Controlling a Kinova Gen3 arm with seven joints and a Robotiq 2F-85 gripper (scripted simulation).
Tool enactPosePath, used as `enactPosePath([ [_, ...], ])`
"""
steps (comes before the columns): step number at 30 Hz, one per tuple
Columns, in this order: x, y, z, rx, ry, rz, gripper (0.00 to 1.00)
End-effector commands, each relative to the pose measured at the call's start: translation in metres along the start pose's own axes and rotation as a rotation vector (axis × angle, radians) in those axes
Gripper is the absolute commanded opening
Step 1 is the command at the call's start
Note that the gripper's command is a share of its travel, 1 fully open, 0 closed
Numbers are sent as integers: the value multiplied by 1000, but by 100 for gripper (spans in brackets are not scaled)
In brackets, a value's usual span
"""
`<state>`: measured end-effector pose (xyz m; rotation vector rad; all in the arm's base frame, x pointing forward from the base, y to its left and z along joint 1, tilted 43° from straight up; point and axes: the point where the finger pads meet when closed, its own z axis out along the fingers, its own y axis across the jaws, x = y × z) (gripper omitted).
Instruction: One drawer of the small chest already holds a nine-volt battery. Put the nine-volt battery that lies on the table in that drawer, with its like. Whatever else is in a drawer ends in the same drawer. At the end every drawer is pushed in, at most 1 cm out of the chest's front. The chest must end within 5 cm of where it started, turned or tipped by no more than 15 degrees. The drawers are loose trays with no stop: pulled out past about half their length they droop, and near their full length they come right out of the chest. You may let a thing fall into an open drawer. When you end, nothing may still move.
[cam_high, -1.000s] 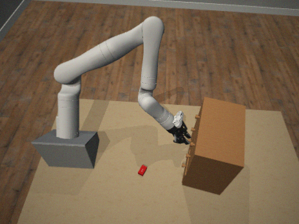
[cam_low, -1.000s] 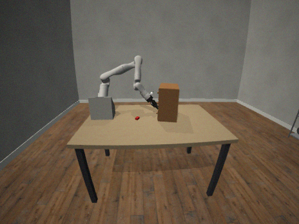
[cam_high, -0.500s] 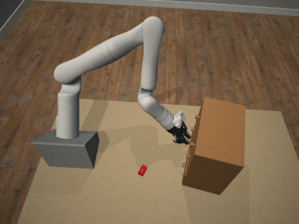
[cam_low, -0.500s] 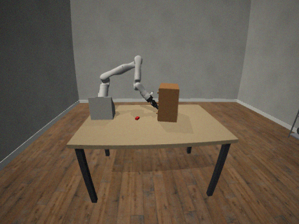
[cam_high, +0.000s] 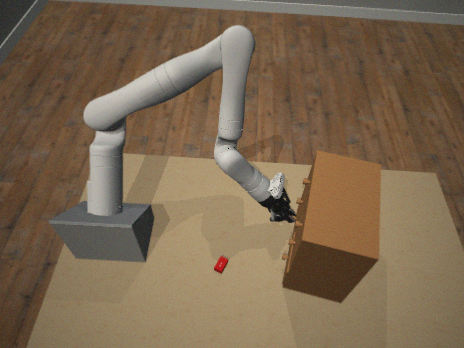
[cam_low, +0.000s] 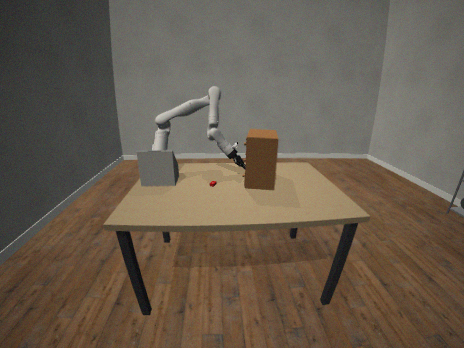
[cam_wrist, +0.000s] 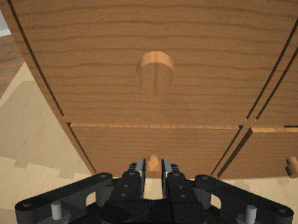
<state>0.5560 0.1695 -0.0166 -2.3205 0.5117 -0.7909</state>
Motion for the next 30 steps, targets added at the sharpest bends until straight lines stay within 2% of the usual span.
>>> enactPosePath([
  [1, 1, 0, 0, 0, 2, 0, 13],
  [30, -2, 0, -3, 0, 2, 0, 13],
])
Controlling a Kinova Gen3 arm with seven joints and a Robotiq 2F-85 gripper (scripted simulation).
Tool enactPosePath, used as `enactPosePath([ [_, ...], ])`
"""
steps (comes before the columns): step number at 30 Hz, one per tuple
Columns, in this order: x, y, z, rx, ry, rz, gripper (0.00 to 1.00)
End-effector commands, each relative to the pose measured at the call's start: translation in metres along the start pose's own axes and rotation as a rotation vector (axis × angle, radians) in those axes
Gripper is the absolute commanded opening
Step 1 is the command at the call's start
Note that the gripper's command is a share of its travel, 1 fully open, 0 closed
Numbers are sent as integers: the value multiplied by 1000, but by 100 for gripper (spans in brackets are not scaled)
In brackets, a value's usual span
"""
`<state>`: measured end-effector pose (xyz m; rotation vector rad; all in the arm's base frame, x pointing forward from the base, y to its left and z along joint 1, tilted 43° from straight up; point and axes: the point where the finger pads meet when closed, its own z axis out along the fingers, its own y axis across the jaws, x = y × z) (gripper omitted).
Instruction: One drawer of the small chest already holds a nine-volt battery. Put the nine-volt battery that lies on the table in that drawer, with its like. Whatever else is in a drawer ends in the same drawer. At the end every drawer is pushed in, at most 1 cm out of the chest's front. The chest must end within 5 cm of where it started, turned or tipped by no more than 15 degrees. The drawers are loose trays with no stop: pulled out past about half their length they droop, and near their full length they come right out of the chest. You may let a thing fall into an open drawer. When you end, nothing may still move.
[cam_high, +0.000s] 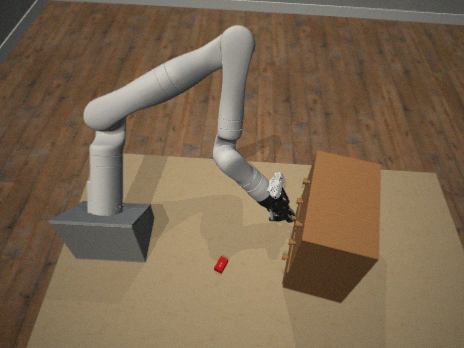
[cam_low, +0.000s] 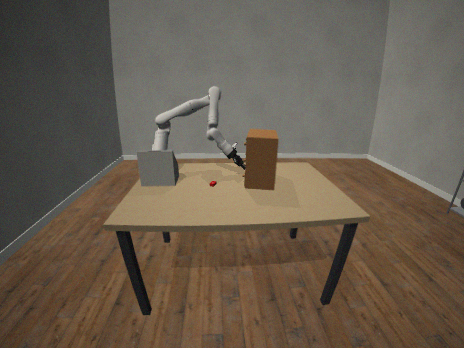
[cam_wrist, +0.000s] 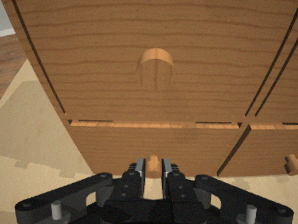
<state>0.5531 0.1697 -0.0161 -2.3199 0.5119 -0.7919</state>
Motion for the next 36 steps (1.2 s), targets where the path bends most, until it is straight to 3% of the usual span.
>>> enactPosePath([
  [1, 0, 0, -2, 0, 1, 0, 13],
  [36, -28, 0, -29, 0, 1, 0, 13],
])
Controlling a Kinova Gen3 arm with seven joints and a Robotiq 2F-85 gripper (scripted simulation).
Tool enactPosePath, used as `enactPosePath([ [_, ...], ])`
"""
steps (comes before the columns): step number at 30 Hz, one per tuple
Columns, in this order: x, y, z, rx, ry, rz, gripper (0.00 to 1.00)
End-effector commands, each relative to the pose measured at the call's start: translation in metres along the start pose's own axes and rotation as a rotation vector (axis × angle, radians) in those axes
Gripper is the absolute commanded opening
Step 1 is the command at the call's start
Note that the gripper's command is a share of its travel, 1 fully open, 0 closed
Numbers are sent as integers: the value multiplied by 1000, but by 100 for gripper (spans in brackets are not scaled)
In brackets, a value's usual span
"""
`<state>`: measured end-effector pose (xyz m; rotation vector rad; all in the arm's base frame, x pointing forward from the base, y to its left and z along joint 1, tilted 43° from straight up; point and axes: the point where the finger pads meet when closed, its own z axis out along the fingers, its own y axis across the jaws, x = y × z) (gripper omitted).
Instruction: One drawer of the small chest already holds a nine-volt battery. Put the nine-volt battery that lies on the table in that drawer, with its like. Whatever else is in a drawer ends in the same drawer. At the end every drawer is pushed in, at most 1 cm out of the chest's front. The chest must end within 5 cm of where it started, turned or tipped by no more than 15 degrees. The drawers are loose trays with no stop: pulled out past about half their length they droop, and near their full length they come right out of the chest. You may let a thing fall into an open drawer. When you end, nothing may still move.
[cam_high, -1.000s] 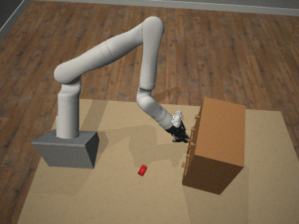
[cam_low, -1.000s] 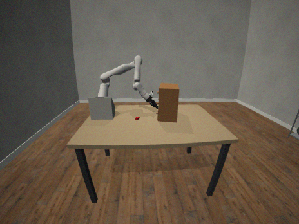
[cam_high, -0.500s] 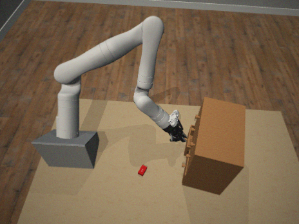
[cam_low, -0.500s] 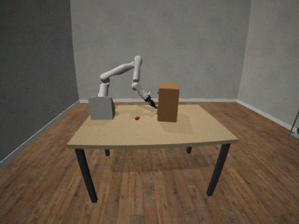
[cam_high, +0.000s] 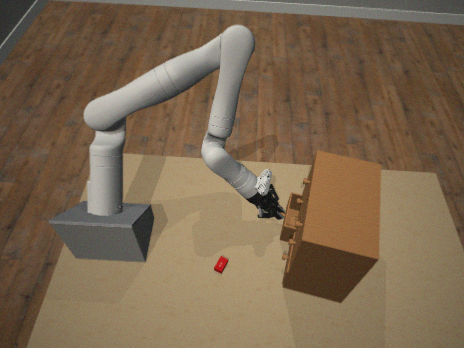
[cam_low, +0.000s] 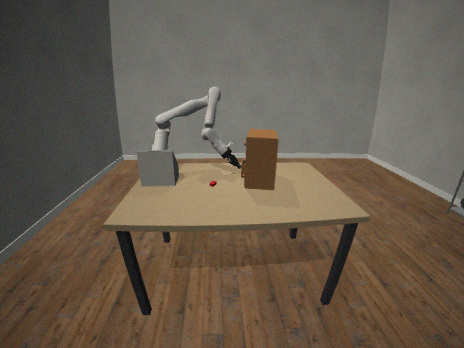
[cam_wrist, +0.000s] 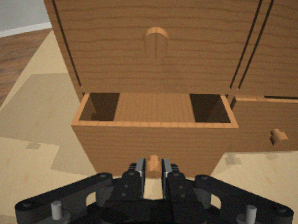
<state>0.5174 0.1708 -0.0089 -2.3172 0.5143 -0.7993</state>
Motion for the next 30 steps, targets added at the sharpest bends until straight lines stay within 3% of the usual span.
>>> enactPosePath([
  [1, -5, 0, -3, -1, -5, 0, 13],
  [30, -21, 0, -20, -1, -5, 0, 13],
])
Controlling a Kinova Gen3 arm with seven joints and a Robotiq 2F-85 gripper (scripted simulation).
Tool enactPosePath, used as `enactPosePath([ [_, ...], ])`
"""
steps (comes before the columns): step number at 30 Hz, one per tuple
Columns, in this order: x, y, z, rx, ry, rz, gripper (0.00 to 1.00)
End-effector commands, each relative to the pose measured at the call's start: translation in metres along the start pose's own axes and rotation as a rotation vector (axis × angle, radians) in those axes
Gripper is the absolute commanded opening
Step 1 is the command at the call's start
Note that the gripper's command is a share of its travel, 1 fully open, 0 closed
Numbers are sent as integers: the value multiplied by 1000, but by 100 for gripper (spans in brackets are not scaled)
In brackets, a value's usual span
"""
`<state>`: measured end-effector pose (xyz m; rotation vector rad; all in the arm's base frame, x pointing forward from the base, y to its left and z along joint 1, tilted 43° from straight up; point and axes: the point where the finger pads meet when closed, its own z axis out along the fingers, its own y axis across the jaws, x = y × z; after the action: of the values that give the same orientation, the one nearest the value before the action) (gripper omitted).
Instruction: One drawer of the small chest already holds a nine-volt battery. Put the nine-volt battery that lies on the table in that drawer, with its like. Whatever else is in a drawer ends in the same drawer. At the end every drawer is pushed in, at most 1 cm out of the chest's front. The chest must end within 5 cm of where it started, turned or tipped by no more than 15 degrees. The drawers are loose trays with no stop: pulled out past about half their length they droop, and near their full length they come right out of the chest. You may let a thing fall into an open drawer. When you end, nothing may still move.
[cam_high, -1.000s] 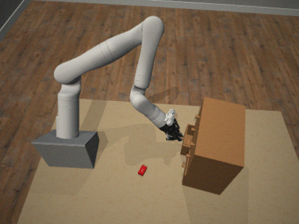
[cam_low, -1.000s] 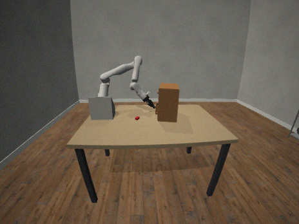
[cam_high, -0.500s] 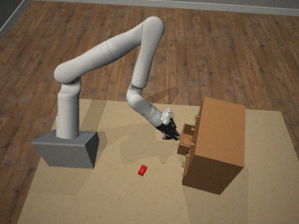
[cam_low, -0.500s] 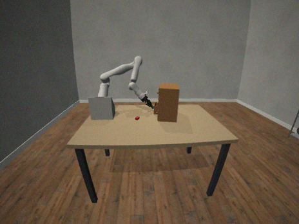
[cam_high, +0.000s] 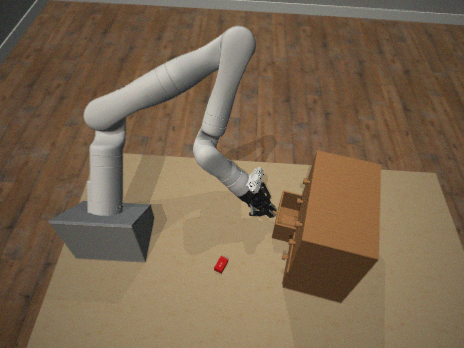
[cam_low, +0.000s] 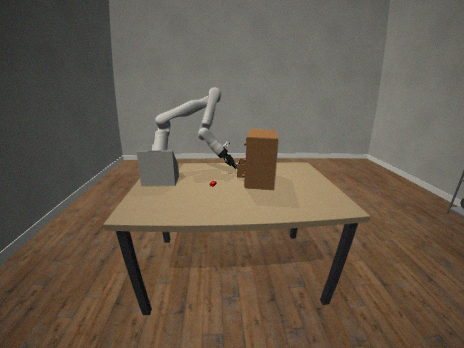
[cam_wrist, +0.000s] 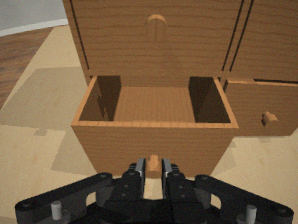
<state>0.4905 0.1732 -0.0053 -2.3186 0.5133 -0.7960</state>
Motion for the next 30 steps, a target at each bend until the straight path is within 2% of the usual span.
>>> enactPosePath([
  [1, -2, 0, -1, -1, -2, 0, 13],
  [23, -2, 0, -2, -1, -2, 0, 13],
  [24, -2, 0, -2, -1, -2, 0, 17],
  [27, -2, 0, -2, -1, -2, 0, 17],
  [30, -2, 0, -2, -1, -2, 0, 25],
])
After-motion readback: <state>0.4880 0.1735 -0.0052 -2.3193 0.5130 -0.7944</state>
